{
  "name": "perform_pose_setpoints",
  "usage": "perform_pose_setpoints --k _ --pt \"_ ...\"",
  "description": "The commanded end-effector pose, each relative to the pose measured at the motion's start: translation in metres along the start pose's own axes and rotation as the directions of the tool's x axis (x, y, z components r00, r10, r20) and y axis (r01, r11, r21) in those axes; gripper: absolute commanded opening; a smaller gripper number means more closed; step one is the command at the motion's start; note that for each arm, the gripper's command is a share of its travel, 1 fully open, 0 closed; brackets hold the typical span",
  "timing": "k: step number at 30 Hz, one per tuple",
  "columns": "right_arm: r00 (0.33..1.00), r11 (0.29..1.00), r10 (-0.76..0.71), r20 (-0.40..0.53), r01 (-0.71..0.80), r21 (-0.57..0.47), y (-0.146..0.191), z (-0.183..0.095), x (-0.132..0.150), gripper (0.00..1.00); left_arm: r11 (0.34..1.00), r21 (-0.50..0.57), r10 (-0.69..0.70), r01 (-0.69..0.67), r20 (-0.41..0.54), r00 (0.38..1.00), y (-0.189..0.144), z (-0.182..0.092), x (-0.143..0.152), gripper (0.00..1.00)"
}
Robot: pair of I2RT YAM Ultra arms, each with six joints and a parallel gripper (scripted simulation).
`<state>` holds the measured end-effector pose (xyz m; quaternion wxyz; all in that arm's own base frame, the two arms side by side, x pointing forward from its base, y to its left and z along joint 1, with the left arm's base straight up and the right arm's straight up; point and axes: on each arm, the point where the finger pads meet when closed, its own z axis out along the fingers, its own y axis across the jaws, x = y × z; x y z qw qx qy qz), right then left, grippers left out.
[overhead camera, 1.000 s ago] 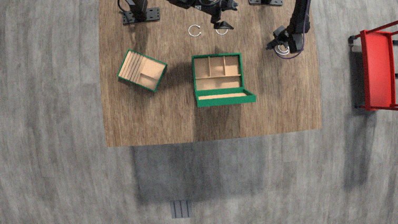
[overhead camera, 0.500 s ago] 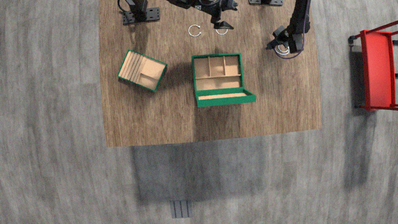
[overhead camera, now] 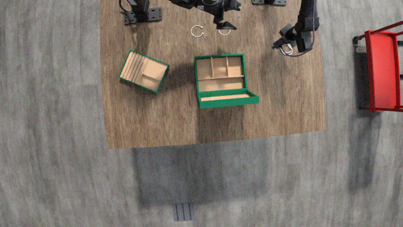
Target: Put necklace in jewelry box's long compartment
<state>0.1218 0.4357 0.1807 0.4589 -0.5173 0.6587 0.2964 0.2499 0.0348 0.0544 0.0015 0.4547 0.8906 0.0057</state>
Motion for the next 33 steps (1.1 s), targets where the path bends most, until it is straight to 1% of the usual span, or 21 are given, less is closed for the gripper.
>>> perform_pose_setpoints --k 1,2,14,17,19,24,28,30,33 --pt "1.000 1.000 -0.001 0.026 0.001 0.000 0.000 -0.001 -0.008 1.00 1.000 -0.009 0.005 -0.005 0.023 1.000 0.001 -0.032 -0.001 0.00" --pt "1.000 1.000 -0.001 0.026 0.001 0.000 0.000 -0.001 -0.008 1.00 1.000 -0.009 0.005 -0.005 0.023 1.000 0.001 -0.032 -0.001 0.00" --pt "1.000 1.000 -0.001 0.026 0.001 0.000 0.000 -0.001 -0.008 1.00 1.000 -0.009 0.005 -0.005 0.023 1.000 0.000 -0.099 0.001 0.00" --pt "1.000 1.000 -0.001 0.026 0.001 0.000 0.000 -0.001 -0.008 1.00 1.000 0.010 0.005 -0.005 0.013 1.000 0.000 -0.107 0.001 0.00" --pt "1.000 1.000 -0.001 0.026 0.001 0.000 0.000 -0.001 -0.008 1.00 1.000 0.010 0.005 -0.005 0.013 1.000 0.000 -0.107 0.001 0.00" --pt "1.000 1.000 -0.001 0.026 0.001 0.000 0.000 -0.001 -0.008 1.00 1.000 0.015 0.005 -0.005 0.010 1.000 0.001 -0.119 0.001 0.00" --pt "1.000 1.000 -0.001 0.026 0.001 0.000 0.000 -0.001 -0.008 1.00 1.000 0.017 0.003 -0.003 0.009 1.000 0.001 -0.122 0.000 0.00" --pt "1.000 1.000 -0.018 -0.021 0.018 -0.013 0.002 0.003 0.008 1.00 1.000 0.010 -0.004 0.004 0.012 1.000 0.002 -0.122 -0.001 0.00" --pt "0.999 0.999 -0.038 -0.009 0.038 -0.019 0.000 -0.005 -0.007 1.00 1.000 -0.015 -0.004 0.005 0.015 1.000 0.003 -0.125 -0.003 0.00"
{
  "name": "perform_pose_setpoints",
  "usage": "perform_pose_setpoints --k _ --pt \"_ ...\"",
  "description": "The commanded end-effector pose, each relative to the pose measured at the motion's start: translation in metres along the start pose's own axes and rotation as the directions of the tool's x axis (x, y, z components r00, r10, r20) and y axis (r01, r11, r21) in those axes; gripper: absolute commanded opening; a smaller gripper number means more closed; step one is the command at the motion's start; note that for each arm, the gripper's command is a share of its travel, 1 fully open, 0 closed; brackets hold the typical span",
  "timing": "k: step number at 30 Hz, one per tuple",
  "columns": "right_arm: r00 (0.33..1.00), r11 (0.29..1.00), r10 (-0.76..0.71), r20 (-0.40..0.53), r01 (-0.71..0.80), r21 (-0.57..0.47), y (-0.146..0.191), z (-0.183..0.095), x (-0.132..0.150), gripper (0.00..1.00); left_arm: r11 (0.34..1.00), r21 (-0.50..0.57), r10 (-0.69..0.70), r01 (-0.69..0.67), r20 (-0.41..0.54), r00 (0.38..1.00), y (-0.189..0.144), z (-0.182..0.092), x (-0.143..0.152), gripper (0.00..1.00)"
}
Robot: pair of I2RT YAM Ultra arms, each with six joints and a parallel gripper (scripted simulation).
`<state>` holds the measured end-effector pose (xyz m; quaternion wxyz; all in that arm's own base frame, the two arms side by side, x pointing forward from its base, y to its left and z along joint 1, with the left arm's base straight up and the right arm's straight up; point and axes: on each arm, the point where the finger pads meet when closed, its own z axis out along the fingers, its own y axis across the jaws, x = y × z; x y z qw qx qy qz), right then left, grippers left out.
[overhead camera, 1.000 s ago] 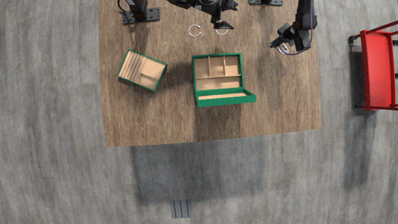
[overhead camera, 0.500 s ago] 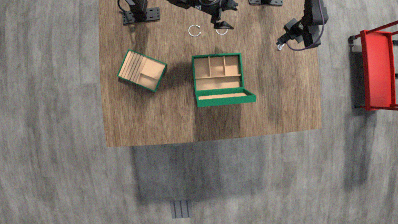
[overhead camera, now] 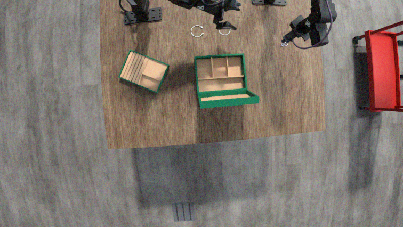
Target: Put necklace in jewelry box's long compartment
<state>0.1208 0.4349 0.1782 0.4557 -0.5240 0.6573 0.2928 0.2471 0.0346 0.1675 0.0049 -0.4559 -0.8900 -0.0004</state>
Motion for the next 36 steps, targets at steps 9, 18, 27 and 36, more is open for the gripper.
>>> perform_pose_setpoints --k 9,18,27,36 --pt "0.997 0.997 -0.069 -0.028 0.068 -0.031 -0.004 -0.015 -0.014 1.00 0.998 -0.068 -0.001 0.004 0.032 0.999 0.003 -0.019 -0.013 0.00" --pt "0.994 0.985 -0.106 -0.022 0.102 -0.138 0.025 -0.031 -0.031 1.00 0.991 -0.137 0.022 -0.014 0.054 0.998 0.005 -0.027 -0.037 0.00" --pt "0.997 0.972 -0.070 0.041 0.077 -0.223 0.049 -0.050 -0.065 1.00 0.983 -0.181 0.054 -0.043 0.056 0.997 0.004 -0.030 -0.066 0.00" --pt "0.993 0.944 -0.033 0.113 0.068 -0.323 0.075 -0.079 -0.106 1.00 0.957 -0.277 0.113 -0.090 0.071 0.991 0.001 -0.043 -0.109 0.00"
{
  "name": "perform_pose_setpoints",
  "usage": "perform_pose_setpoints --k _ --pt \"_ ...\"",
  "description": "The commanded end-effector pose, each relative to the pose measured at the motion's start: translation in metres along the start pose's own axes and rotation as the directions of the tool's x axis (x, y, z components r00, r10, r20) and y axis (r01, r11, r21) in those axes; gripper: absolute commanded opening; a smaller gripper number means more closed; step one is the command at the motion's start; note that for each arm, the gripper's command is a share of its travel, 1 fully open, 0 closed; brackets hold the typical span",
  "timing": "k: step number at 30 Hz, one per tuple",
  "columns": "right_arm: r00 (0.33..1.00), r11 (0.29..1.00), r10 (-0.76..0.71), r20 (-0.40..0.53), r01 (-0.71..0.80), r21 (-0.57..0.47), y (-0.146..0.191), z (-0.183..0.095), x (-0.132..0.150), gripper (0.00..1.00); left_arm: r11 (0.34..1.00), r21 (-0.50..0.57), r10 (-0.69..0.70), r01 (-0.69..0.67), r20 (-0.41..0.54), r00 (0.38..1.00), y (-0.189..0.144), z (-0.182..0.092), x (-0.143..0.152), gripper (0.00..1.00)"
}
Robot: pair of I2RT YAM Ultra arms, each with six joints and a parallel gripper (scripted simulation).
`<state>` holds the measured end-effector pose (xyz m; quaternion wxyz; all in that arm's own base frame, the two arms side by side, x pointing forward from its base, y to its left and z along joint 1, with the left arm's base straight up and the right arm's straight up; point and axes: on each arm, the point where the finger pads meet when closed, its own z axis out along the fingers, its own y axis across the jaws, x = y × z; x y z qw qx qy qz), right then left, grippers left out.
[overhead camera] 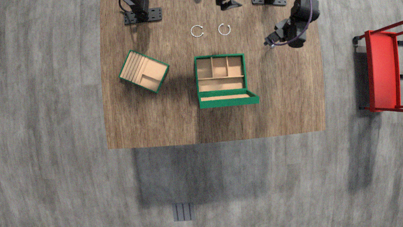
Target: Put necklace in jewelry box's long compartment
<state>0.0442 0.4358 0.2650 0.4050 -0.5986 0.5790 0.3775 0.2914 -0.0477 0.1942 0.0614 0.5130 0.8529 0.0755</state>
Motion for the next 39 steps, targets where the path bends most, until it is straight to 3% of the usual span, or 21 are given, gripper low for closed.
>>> perform_pose_setpoints --k 1,9,16,18,29,39 --pt "0.998 0.999 0.016 0.061 -0.013 -0.051 0.013 -0.017 -0.032 1.00 0.996 -0.083 -0.031 0.034 0.030 0.999 0.018 -0.012 -0.015 0.00" --pt "0.990 0.991 0.041 0.134 -0.023 -0.133 0.038 -0.043 -0.073 1.00 0.979 -0.201 0.050 -0.037 0.060 0.997 0.023 -0.027 -0.069 0.00" --pt "0.979 0.999 0.025 0.203 -0.029 0.018 0.004 -0.072 -0.102 1.00 0.948 -0.303 0.129 -0.099 0.078 0.989 0.025 -0.041 -0.118 0.00" --pt "0.979 0.999 0.025 0.203 -0.029 0.018 0.004 -0.072 -0.102 1.00 0.948 -0.303 0.129 -0.099 0.078 0.989 0.025 -0.041 -0.118 0.00" --pt "0.956 0.976 0.015 0.291 -0.077 0.203 -0.038 -0.127 -0.135 1.00 0.873 -0.448 0.257 -0.194 0.083 0.963 0.029 -0.061 -0.191 0.00" --pt "0.956 0.945 0.020 0.293 -0.114 0.307 -0.066 -0.162 -0.133 1.00 0.816 -0.527 0.324 -0.237 0.078 0.943 0.030 -0.072 -0.235 0.00"
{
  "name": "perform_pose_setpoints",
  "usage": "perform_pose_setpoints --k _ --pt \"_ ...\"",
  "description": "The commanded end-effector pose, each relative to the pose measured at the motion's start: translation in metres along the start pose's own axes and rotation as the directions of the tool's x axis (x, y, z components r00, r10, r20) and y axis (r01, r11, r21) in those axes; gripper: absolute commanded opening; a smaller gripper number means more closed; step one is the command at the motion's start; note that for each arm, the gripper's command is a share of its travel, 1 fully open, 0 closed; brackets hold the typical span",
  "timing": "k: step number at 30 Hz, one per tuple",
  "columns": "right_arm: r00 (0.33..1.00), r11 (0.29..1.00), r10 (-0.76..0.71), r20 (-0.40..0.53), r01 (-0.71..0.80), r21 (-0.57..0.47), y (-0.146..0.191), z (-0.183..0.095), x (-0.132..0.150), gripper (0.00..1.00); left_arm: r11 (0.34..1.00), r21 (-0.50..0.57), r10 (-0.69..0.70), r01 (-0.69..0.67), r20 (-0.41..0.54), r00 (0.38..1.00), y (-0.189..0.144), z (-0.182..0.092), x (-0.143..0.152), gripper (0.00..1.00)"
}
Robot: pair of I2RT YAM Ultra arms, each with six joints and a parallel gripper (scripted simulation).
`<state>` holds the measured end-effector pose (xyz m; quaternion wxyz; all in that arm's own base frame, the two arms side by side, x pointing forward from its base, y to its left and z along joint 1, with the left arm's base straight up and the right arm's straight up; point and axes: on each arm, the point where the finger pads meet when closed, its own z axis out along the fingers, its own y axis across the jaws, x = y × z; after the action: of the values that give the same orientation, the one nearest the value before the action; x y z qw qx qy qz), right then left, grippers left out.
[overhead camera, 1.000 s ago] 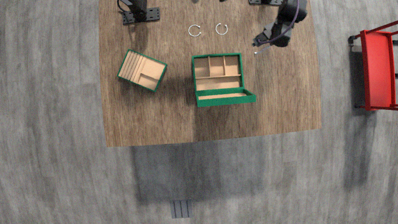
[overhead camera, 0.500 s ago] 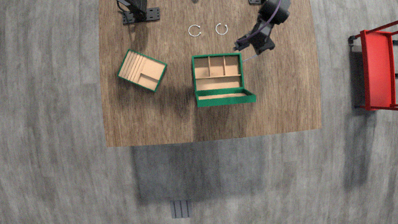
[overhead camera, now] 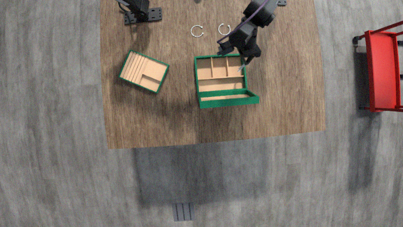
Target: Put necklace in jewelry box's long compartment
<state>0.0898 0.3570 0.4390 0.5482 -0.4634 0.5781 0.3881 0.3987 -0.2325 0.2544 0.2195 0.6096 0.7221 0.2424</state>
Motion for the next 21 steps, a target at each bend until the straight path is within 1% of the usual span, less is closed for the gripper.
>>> perform_pose_setpoints --k 1,10,14,15,17,21 --pt "1.000 0.997 0.007 0.006 -0.007 0.074 -0.022 -0.020 -0.012 1.00 0.996 -0.091 0.008 -0.005 0.028 1.000 0.026 -0.010 -0.021 0.00" --pt "1.000 0.977 0.017 -0.018 -0.013 0.211 -0.061 -0.051 -0.010 1.00 0.987 -0.154 0.061 -0.054 0.041 0.997 0.038 -0.011 -0.053 0.00" --pt "0.999 0.972 0.021 -0.027 -0.014 0.233 -0.068 -0.057 -0.008 1.00 0.985 -0.163 0.072 -0.065 0.040 0.997 0.040 -0.010 -0.058 0.00" --pt "0.999 0.970 0.023 -0.033 -0.014 0.241 -0.070 -0.060 -0.006 1.00 0.984 -0.164 0.079 -0.072 0.038 0.996 0.040 -0.010 -0.060 0.00" --pt "0.997 0.968 0.030 -0.065 -0.013 0.252 -0.075 -0.062 0.006 1.00 0.982 -0.174 0.086 -0.078 0.041 0.995 0.042 -0.010 -0.065 0.00" --pt "0.994 0.957 0.048 -0.097 -0.018 0.290 -0.086 -0.072 0.017 1.00 0.978 -0.191 0.098 -0.088 0.045 0.994 0.045 -0.010 -0.073 0.00"
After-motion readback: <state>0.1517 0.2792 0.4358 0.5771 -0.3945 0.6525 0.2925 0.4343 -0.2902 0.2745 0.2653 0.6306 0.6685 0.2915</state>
